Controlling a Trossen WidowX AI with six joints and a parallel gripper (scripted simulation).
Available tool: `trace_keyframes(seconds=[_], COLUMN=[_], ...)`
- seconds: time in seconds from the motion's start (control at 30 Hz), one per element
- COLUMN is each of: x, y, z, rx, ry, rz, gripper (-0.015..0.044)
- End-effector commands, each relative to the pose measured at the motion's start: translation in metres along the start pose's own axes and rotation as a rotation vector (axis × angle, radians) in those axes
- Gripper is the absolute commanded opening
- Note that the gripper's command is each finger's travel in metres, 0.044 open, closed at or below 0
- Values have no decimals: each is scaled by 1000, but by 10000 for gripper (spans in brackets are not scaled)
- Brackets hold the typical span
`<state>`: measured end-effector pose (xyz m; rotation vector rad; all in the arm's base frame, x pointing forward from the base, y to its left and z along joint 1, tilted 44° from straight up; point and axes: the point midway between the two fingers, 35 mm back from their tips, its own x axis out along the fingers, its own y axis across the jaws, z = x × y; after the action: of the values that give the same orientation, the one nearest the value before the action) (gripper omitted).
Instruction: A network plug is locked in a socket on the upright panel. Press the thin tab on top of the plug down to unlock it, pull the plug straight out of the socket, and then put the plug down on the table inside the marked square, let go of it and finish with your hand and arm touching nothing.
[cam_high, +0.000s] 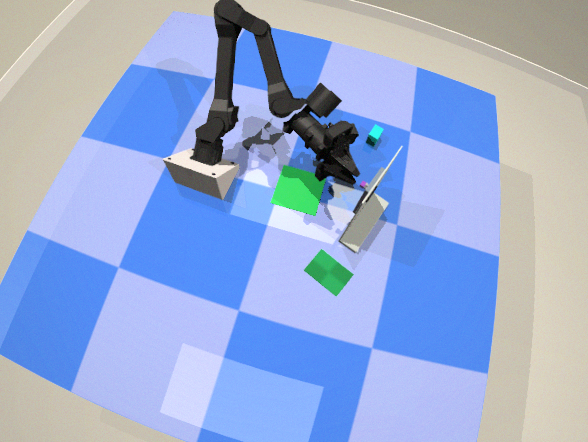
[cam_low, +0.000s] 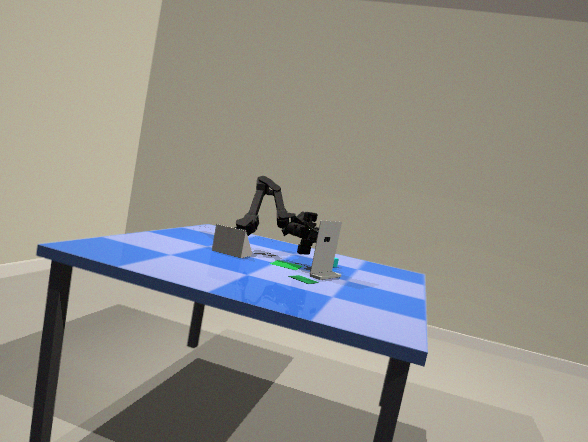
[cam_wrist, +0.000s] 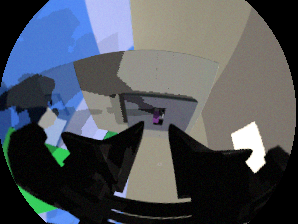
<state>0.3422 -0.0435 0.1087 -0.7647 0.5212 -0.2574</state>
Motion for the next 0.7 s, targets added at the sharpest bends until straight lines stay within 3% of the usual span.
trace_keyframes(seconds=[0.0, 0.67], x=[4, 25], y=[-2, -1], z=[3, 6], rx=[-2, -2], ry=[-7, -8], rz=[-2, -3], gripper=[156, 156])
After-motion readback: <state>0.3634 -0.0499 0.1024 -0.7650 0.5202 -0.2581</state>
